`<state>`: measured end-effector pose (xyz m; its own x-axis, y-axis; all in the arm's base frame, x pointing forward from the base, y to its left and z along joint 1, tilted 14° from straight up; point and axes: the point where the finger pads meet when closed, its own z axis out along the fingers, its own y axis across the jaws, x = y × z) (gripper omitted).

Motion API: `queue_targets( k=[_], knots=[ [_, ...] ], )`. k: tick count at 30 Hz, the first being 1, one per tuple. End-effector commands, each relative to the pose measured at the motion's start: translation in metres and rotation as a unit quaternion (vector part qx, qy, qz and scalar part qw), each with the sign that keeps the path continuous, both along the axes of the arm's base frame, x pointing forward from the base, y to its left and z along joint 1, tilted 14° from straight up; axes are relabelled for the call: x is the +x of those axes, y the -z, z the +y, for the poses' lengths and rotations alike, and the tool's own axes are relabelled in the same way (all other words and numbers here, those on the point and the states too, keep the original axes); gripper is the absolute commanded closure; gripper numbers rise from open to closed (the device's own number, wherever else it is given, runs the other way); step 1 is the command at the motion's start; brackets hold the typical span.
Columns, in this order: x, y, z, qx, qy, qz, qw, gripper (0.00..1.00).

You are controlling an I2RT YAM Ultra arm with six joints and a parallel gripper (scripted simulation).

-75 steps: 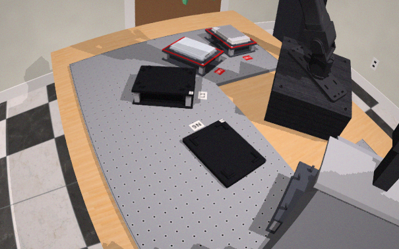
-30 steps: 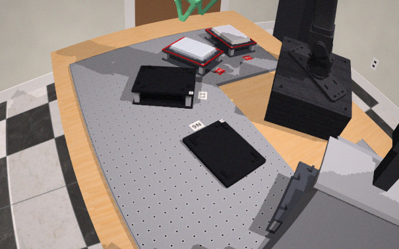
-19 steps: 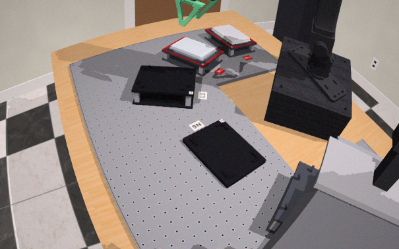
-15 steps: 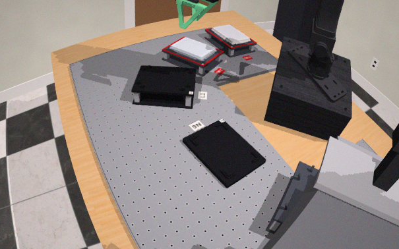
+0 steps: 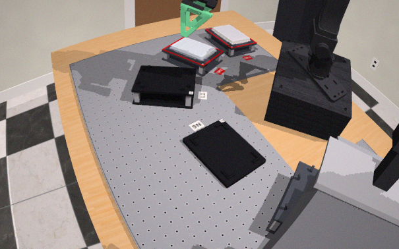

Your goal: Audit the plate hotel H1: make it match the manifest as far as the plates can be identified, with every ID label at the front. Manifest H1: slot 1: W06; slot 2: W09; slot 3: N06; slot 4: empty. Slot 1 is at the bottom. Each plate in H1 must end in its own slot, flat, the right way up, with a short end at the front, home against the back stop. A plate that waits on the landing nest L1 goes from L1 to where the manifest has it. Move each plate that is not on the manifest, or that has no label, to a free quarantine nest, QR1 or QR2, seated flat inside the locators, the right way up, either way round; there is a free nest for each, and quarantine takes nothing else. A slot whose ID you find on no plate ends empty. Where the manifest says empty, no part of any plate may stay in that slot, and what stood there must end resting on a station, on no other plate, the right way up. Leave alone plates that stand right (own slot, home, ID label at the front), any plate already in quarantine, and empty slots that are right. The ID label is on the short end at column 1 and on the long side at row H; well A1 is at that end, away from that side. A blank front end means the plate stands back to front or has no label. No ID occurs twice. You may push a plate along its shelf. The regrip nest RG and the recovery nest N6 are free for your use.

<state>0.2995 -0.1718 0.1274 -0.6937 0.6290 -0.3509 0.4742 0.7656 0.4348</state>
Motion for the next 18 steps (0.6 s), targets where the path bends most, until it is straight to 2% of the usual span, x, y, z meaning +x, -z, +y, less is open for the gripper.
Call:
queue_targets(
  k=[1,10,11,18],
  knots=[
    [0.010,-0.011,0.008,-0.022,-0.030,-0.037,0.999,0.00],
    [0.023,-0.019,0.026,-0.045,-0.075,-0.070,0.994,0.00],
    [0.019,-0.017,0.021,-0.046,-0.072,-0.072,0.994,0.00],
    [0.019,-0.017,0.021,-0.067,-0.117,-0.102,0.986,0.00]
  ],
)
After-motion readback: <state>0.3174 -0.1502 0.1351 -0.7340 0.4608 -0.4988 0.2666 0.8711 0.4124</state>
